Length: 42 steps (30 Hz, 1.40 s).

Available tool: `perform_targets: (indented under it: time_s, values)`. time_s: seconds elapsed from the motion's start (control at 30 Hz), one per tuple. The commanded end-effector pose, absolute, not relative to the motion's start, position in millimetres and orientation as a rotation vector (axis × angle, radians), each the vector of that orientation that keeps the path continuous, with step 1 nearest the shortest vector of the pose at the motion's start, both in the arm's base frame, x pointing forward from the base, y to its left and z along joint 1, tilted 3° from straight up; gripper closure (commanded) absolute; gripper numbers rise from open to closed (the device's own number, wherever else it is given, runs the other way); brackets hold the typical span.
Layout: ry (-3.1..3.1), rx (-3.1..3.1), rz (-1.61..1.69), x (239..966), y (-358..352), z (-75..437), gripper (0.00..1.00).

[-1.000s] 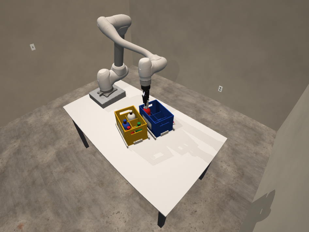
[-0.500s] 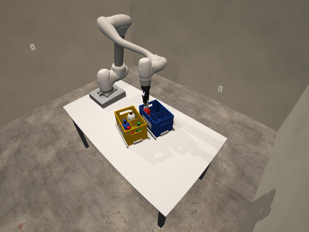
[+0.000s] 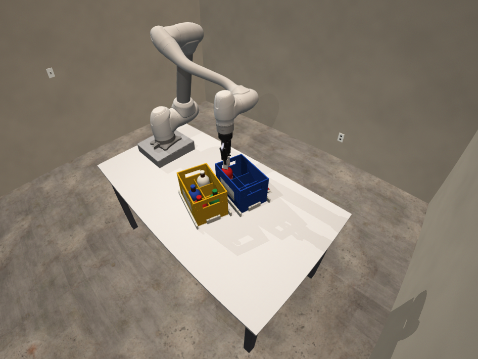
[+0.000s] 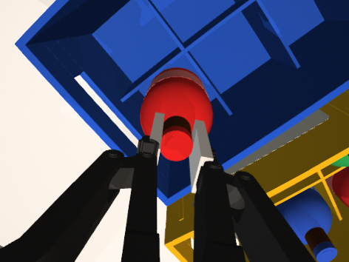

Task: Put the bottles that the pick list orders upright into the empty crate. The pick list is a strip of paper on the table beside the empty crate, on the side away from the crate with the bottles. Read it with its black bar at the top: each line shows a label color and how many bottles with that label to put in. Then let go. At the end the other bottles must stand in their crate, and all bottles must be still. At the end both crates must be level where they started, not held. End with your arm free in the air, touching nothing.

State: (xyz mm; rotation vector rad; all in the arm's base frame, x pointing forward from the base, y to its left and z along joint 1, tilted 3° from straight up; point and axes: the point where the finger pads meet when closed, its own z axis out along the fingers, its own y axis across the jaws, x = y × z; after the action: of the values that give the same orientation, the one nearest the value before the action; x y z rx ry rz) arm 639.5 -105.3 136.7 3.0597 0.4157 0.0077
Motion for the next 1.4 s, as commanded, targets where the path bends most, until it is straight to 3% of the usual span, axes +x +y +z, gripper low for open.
perform_targets:
  time_s: [0.0,1.37]
  values:
    - [0.416,3.060,0.008,639.5,-105.3,135.7,1.00]
    - [0.416,3.060,0.008,639.7,-106.2,118.2,1.00]
